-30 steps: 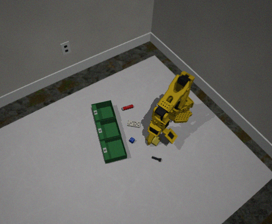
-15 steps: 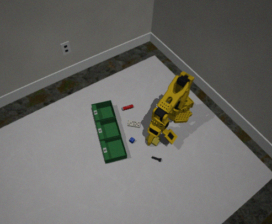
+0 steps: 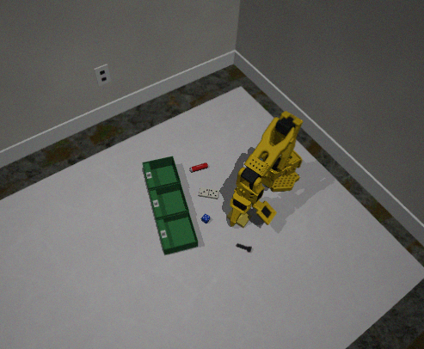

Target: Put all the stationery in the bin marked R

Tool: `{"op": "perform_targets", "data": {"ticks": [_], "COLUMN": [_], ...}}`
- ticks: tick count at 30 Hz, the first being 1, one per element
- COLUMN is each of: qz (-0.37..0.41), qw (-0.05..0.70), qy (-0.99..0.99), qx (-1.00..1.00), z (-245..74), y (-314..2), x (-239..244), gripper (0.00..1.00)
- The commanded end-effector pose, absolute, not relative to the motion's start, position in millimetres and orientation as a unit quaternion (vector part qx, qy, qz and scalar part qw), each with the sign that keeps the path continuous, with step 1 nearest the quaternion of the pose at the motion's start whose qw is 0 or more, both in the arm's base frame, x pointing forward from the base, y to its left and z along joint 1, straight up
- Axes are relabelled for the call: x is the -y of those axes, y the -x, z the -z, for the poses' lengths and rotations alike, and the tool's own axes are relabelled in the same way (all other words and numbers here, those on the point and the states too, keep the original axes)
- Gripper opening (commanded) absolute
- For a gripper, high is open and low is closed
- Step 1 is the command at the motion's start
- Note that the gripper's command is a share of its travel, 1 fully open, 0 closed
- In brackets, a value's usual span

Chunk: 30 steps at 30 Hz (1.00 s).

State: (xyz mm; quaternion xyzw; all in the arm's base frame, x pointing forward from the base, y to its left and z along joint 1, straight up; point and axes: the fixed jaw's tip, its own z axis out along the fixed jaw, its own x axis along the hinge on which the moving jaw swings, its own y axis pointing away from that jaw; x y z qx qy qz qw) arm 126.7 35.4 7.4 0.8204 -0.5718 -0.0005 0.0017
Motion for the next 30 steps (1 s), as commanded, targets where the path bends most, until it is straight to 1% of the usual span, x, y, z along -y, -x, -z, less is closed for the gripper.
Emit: {"op": "perform_targets", "data": {"ticks": [1,8,10,25,27,30], "qz": [-0.002,-0.002,-0.002,-0.002,-0.002,-0.002], "qw": [-0.003,-0.003,-0.003,-0.003,-0.003,-0.003], "qy": [-0.825,-0.825,-0.825,-0.825,-0.825,-0.825], "qx": [0.565,0.565,0.565,0.565,0.565,0.565], "z": [-8.0,-8.0,-8.0,-8.0,-8.0,-8.0], "y": [-127.9,-127.9,-127.9,-127.9,-127.9,-127.9], "x": [-37.1,-37.1,-37.1,-37.1,-37.1,-37.1], "gripper": [0.33,0.28,0.28,0.07,0.07,0.04]}}
